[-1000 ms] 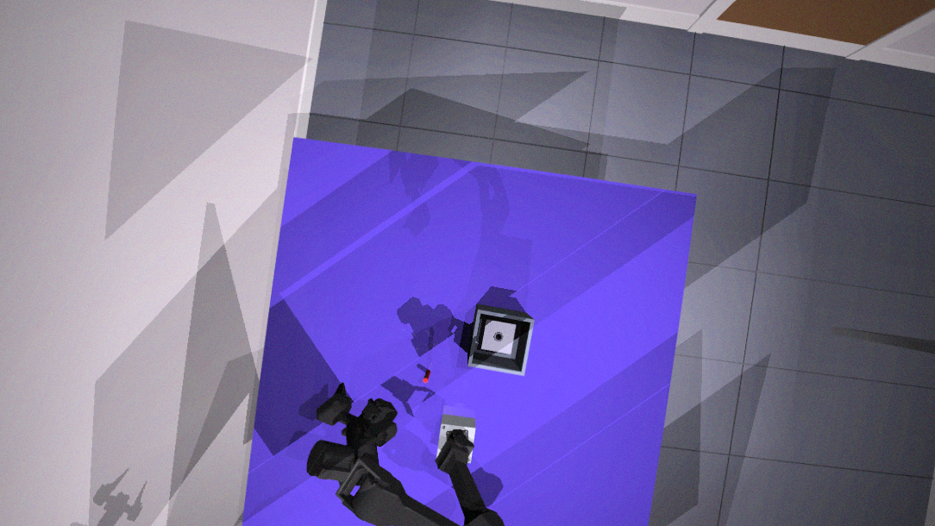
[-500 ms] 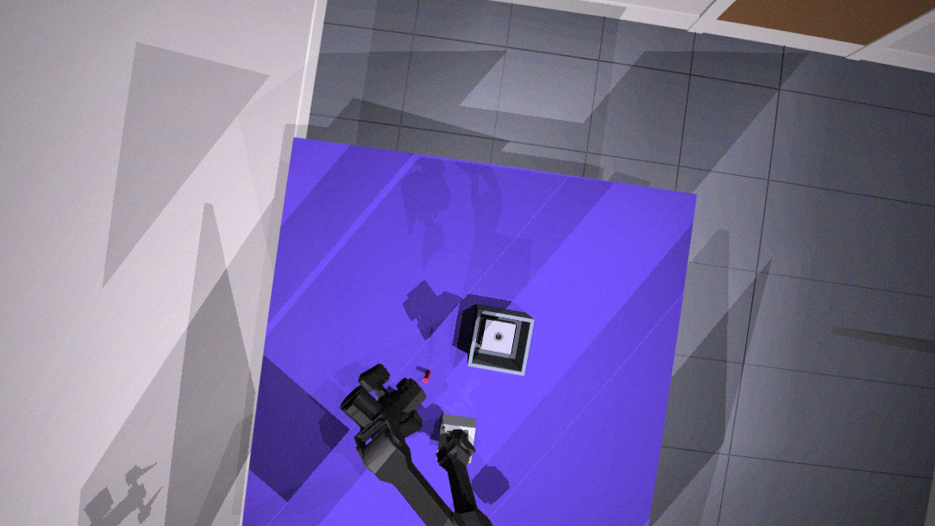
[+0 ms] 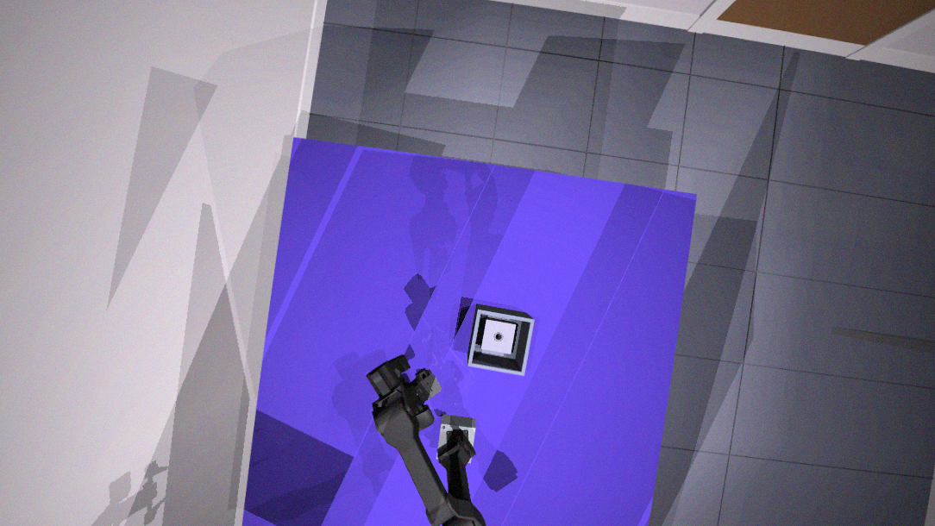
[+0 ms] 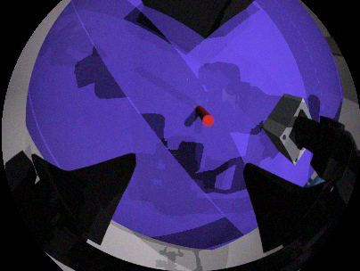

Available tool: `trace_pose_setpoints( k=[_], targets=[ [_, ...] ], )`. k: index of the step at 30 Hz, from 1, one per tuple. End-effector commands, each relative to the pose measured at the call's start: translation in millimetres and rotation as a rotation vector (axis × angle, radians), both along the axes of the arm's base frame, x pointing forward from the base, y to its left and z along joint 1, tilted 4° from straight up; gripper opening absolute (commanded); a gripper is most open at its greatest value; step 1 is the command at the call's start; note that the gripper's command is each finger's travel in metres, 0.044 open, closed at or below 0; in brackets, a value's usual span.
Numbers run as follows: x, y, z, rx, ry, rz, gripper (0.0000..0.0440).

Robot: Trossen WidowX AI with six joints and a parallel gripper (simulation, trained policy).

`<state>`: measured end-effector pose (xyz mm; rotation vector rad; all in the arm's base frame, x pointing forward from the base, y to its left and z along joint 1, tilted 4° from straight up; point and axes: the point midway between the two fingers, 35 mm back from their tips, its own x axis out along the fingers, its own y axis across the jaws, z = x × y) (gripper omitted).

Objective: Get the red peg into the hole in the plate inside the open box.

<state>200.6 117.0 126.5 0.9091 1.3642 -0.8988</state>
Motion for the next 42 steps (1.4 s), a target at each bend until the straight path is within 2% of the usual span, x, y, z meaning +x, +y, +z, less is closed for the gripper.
trace_pose_setpoints(
  k=[1,14,25,28,31,42],
  targets=[
    [-3.2,-5.7,-15.4,-0.012,0.051,-0.011,0.0433],
    [-12.6,-22.4,-63.9,-0.018,0.133,-0.069,0.0412],
    [-17.1,-33.1,-97.4,-0.018,0.134,-0.140,0.0398],
    [-16.3,-34.4,-104.0,-0.018,0.129,-0.155,0.0381],
    [-14.0,-33.6,-108.9,-0.013,0.125,-0.159,0.0326],
    [-9.7,-30.6,-121.5,0.009,0.137,-0.122,0.0061]
  ],
)
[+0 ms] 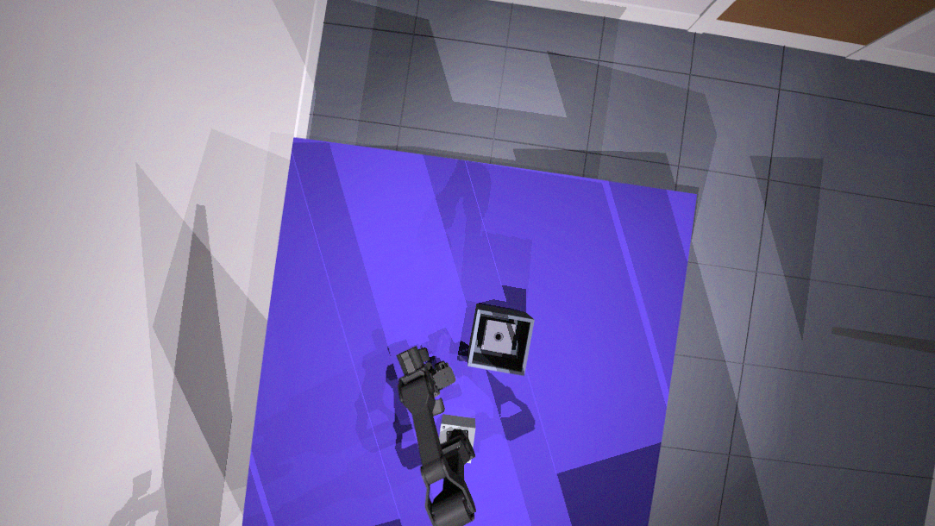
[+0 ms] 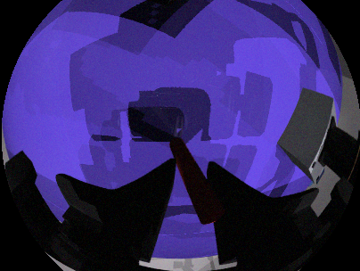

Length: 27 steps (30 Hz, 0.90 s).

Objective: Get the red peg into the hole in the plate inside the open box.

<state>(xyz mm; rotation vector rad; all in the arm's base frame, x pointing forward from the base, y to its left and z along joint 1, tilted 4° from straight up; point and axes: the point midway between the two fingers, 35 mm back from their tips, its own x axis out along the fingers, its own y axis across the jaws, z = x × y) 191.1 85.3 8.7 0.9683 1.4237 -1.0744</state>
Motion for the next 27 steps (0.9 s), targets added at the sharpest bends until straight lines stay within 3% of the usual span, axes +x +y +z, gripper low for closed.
trace_pose_setpoints(
  k=[1,3,27],
  targets=[
    [0.2,1.5,-4.2,0.012,0.010,0.017,0.0037],
    [2.0,1.8,-3.1,0.023,0.004,0.020,0.0007],
    [22.0,-1.7,60.4,0.139,-0.194,-0.053,0.0000]
  ],
)
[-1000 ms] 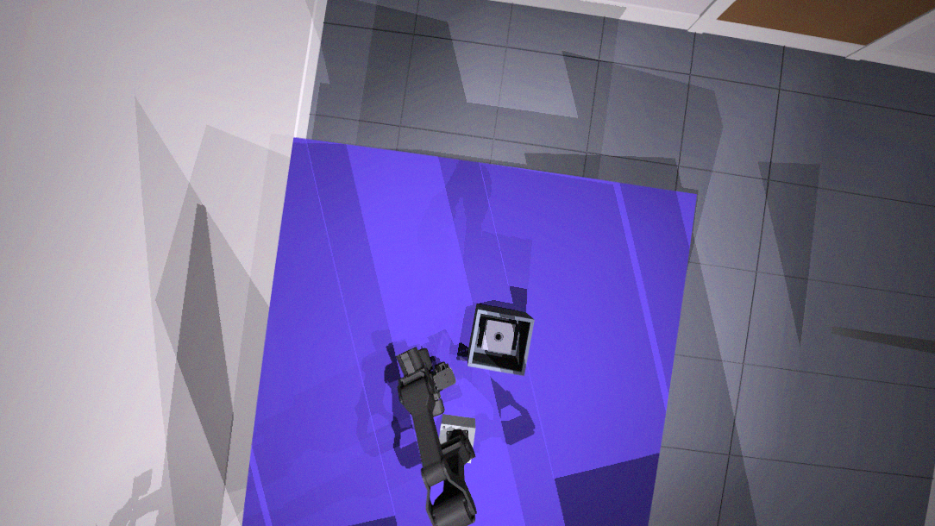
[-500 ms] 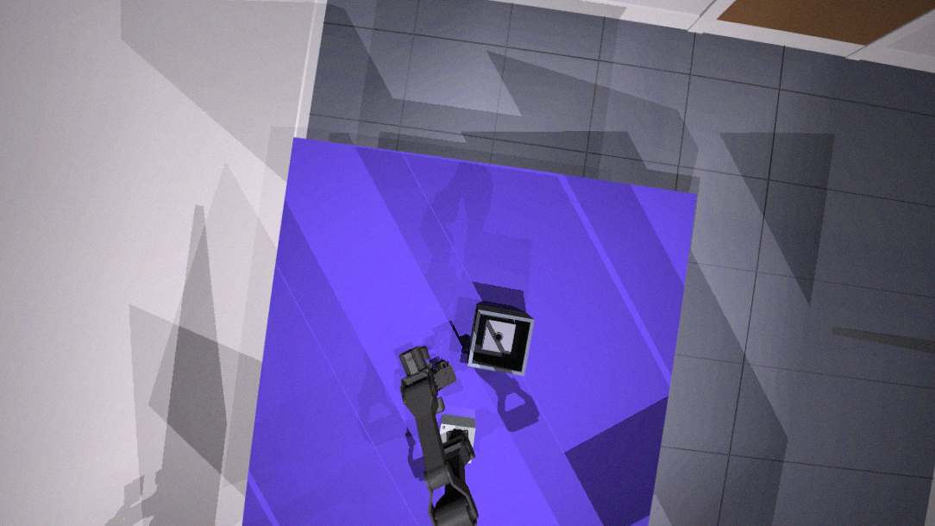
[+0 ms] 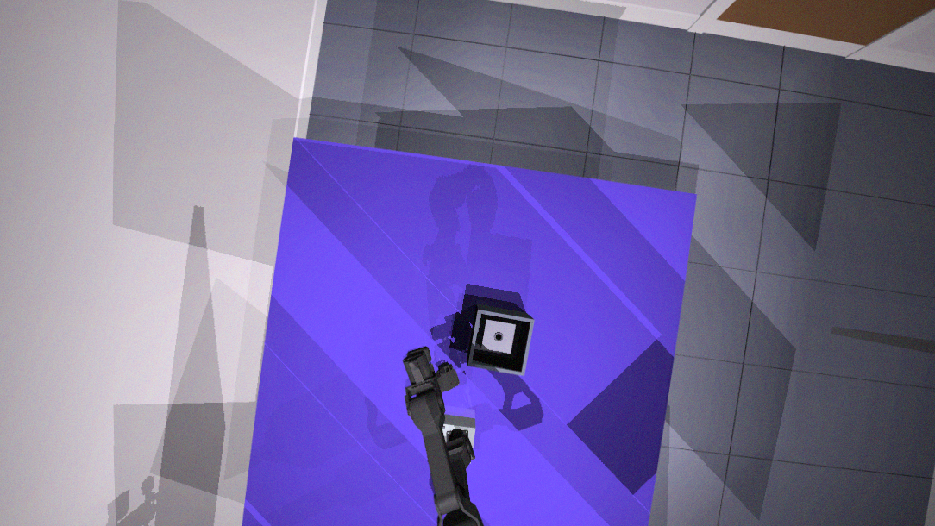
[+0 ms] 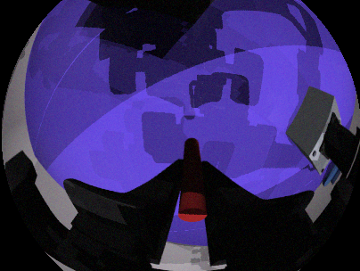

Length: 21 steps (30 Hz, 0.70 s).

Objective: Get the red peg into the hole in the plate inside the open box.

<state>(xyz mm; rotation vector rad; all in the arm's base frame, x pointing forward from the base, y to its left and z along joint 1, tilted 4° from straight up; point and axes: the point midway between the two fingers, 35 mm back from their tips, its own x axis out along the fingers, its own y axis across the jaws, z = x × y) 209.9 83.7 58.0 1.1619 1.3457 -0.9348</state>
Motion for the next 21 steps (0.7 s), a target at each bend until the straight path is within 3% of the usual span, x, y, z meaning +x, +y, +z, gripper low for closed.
trace_pose_setpoints(
  k=[1,21],
  targets=[
    [4.3,-0.8,15.1,0.020,-0.040,0.002,0.0000],
    [24.9,-42.1,100.6,-0.023,-0.220,0.012,0.0000]
  ],
)
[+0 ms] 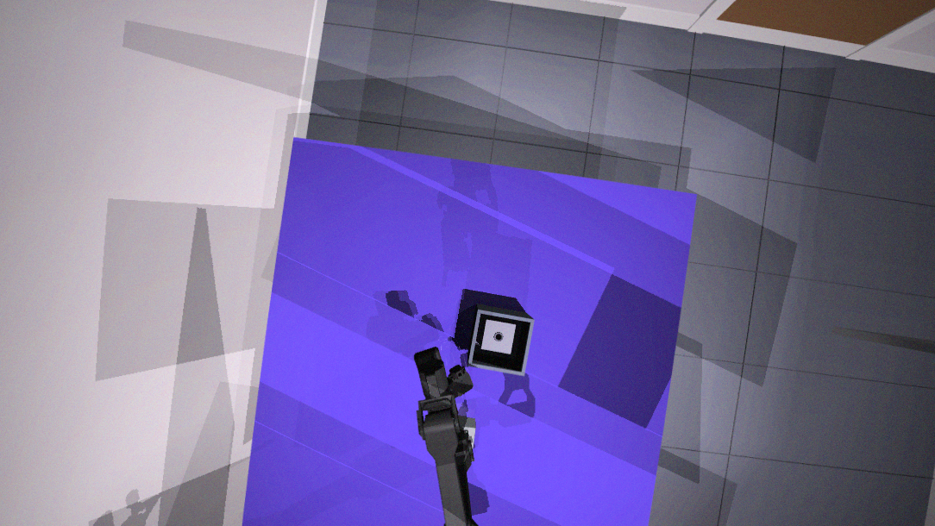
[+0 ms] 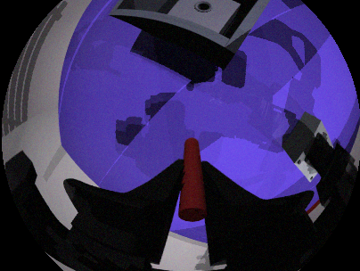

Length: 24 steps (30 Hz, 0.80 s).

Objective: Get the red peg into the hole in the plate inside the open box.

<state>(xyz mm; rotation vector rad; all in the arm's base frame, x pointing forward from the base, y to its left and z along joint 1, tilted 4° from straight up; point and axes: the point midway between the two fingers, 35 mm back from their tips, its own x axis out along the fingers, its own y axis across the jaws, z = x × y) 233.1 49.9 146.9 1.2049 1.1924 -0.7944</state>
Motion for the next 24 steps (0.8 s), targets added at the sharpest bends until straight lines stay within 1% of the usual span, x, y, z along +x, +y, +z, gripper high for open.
trace_pose_setpoints(
  k=[1,10,24],
  targets=[
    [2.5,-11.6,15.2,-0.023,-0.032,-0.006,0.0000],
    [7.4,-43.7,33.3,-0.085,-0.051,-0.046,0.0000],
    [12.4,-86.4,34.8,-0.139,-0.012,-0.102,0.0000]
  ],
)
